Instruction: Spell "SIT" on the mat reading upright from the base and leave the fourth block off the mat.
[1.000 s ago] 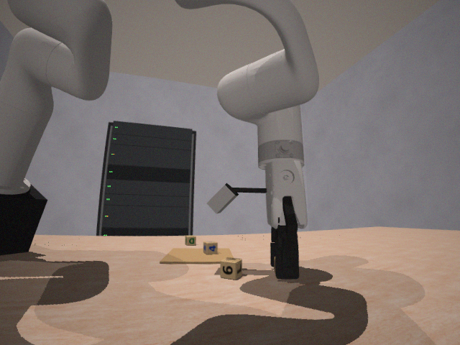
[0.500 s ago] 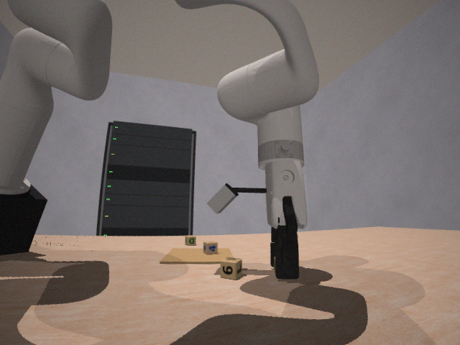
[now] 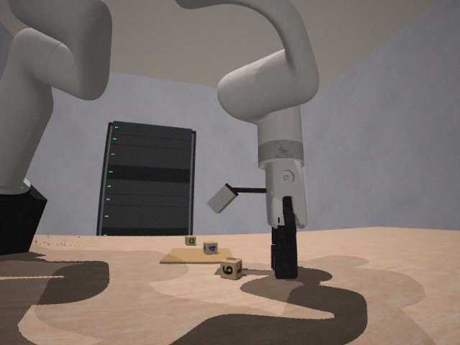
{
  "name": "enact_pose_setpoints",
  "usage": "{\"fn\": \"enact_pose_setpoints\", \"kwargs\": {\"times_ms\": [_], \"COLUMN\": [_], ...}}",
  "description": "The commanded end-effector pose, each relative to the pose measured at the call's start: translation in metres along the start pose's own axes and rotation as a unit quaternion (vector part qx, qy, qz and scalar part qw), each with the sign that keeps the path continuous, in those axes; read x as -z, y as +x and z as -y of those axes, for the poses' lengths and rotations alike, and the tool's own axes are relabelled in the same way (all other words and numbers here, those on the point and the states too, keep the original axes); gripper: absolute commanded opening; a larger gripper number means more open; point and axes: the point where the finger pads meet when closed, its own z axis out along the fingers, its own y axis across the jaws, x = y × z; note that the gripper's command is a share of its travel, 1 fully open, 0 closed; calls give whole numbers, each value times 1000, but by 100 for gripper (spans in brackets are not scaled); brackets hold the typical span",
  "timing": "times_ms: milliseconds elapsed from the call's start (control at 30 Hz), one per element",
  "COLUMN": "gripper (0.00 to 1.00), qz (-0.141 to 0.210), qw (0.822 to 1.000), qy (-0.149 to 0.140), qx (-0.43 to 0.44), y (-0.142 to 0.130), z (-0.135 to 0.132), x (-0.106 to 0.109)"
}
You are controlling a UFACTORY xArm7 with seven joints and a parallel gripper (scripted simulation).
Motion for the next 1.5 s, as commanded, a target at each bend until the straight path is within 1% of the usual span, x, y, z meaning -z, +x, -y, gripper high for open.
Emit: {"fn": "enact_pose_setpoints", "kwargs": {"times_ms": [0,233,267,1467], "gripper": [42,42,21,21], "qz": [2,2,2,2], "qw": [1000,1000,1000,1000], "qy": [0,0,0,0], "qx": [0,0,0,0], "y": [-1,-1,-1,-1], "z": [-1,-1,-1,-1], "x": [1,1,1,3]}}
